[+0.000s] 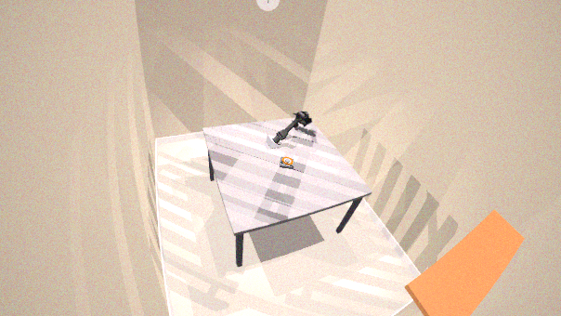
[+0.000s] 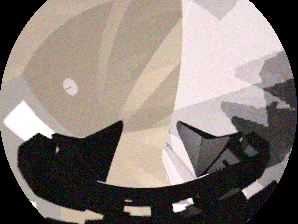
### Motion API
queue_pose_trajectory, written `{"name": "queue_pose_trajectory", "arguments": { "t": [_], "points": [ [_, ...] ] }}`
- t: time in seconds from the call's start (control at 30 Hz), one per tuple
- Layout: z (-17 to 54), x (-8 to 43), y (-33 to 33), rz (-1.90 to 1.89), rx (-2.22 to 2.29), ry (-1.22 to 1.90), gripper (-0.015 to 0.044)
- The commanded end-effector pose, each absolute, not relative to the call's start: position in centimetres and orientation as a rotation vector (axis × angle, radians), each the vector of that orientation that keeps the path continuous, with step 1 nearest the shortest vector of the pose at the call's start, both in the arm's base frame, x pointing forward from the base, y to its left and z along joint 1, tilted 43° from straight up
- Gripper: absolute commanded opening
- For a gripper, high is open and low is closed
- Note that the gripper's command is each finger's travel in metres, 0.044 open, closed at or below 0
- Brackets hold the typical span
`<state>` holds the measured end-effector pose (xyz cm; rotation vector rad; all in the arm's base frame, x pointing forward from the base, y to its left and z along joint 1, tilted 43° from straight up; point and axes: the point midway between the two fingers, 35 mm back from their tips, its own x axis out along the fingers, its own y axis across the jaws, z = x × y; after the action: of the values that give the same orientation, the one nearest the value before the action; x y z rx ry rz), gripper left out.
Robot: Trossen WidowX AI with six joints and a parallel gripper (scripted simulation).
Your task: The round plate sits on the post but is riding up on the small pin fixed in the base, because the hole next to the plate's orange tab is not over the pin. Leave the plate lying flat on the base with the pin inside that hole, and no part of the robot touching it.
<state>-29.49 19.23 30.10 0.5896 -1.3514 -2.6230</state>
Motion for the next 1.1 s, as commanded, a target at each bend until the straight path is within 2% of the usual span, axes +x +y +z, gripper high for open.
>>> {"name": "queue_pose_trajectory", "arguments": {
  "t": [0.0,0.07,0.23,0.33,0.47,0.6,0.77,0.9,1.03,1.07],
  "points": [
    [30.1,-29.4,19.4,-2.630,0.593,-1.359,0.0374],
    [29.9,-29.0,20.7,-2.682,0.615,-1.419,0.0321],
    [32.6,-23.1,26.7,-2.966,0.469,-1.430,0.0190],
    [32.7,-21.4,28.1,-3.076,0.444,-1.379,0.0111],
    [35.3,-15.5,30.9,-3.320,0.333,-1.322,0.0006],
    [36.8,-12.0,31.8,-3.457,0.249,-1.347,0.0000],
    [37.8,-3.7,33.7,-3.712,0.160,-1.412,0.0000],
    [38.4,-2.7,33.5,-3.755,0.146,-1.389,0.0000],
    [37.8,4.1,33.9,-3.908,0.119,-1.516,0.0000],
    [37.8,4.4,33.9,-3.915,0.116,-1.519,0.0000]
  ]
}}
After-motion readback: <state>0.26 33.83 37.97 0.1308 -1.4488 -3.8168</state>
